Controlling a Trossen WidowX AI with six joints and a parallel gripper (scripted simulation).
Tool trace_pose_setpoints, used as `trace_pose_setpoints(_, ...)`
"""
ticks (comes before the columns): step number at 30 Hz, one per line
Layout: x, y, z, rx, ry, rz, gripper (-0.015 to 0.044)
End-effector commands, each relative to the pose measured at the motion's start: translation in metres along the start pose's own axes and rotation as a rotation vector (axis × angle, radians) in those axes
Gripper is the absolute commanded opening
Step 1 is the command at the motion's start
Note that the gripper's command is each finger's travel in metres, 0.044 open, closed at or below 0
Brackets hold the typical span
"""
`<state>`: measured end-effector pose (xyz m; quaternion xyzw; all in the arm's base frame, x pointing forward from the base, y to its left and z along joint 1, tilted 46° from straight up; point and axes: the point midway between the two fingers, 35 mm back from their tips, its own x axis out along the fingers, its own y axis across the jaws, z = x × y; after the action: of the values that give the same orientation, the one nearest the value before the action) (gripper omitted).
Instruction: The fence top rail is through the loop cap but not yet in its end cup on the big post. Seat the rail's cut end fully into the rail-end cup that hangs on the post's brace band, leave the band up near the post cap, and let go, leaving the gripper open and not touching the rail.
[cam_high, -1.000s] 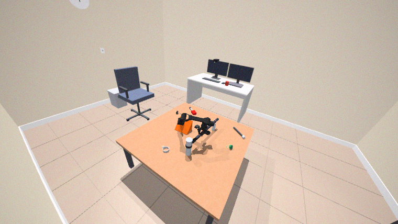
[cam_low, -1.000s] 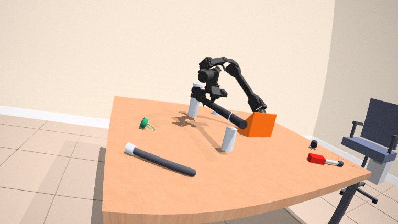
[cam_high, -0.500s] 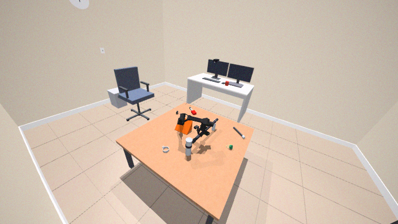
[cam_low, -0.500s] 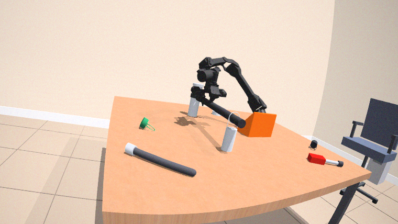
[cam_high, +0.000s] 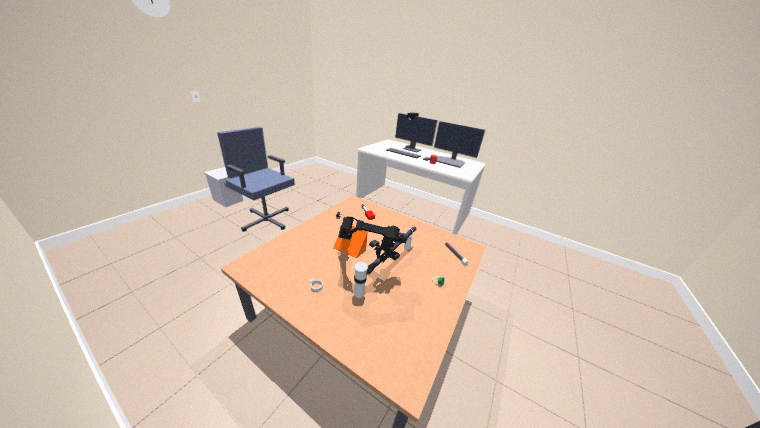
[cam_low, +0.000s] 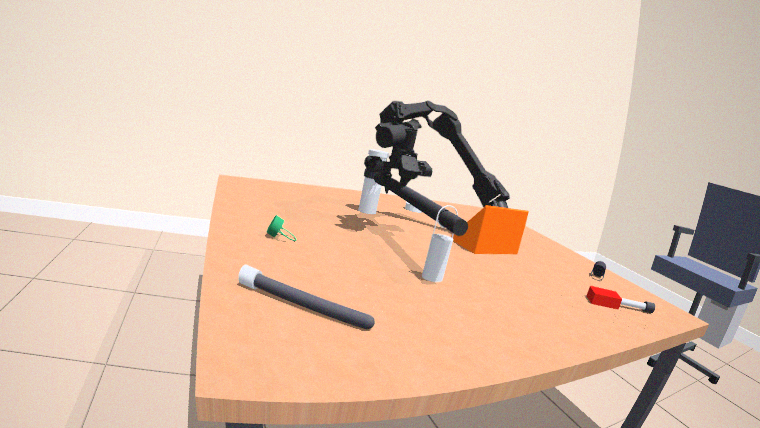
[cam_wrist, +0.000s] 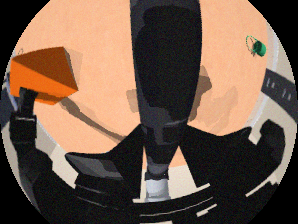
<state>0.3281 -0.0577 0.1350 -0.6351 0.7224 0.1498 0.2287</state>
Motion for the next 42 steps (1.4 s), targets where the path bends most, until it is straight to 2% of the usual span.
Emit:
trace_pose_setpoints(1,0.0,0.0,0.0,0.001,0.001,-0.002,0.0)
trace_pose_setpoints(2,0.0,0.0,0.0,0.001,0.001,-0.002,0.0)
trace_pose_setpoints(12,-0.001,0.0,0.001,0.001,0.0,-0.003,0.0263)
trace_pose_setpoints(19,-0.023,0.001,0.014,-0.018,-0.023,-0.043,0.044)
trace_pose_setpoints(24,-0.045,0.005,0.026,-0.037,-0.046,-0.081,0.044)
trace_pose_setpoints(29,-0.048,0.006,0.027,-0.049,-0.045,-0.093,0.044)
trace_pose_setpoints(34,-0.083,0.013,0.026,-0.055,-0.104,-0.183,0.044)
trace_pose_setpoints(42,-0.085,0.013,0.026,-0.056,-0.107,-0.187,0.044)
